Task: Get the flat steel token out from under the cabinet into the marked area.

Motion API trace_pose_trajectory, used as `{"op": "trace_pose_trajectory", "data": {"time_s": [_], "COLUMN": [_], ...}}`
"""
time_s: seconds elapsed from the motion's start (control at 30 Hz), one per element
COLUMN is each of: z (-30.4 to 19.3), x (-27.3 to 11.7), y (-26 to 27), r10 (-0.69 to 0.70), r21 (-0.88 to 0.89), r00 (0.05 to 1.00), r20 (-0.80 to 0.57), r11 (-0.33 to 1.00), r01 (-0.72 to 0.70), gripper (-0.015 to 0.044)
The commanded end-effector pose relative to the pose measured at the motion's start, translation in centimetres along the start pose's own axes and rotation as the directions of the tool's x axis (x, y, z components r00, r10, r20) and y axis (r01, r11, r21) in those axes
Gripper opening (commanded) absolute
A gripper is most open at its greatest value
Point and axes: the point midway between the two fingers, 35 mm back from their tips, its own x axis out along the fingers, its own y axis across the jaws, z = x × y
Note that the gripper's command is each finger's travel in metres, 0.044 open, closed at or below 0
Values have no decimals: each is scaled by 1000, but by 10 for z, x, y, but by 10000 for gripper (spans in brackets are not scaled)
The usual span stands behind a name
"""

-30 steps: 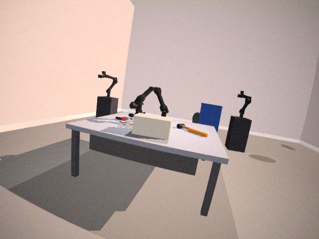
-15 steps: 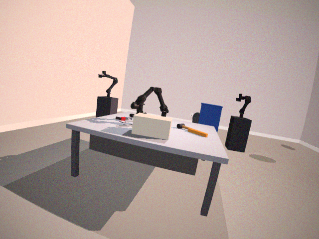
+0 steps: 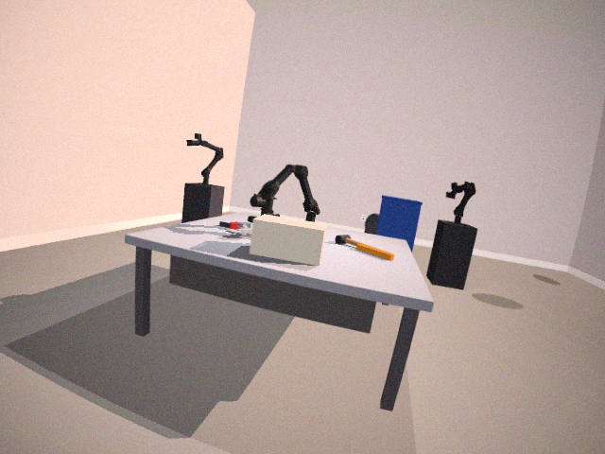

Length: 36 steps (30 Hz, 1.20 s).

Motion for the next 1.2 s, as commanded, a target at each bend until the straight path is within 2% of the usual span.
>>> {"op": "trace_pose_trajectory", "data": {"time_s": [0.0, 0.33, 1.17], "z": [1, -3, -51], "x": [1, 1, 1], "y": [7, 7, 3], "r10": [8, 8, 8], "r21": [-2, -1, -1], "r00": [1000, 1000, 1000], "r20": [3, 3, -1], "r11": [1000, 1000, 1000], "r01": [-8, -8, -8], "gripper": [0, 0, 0]}}
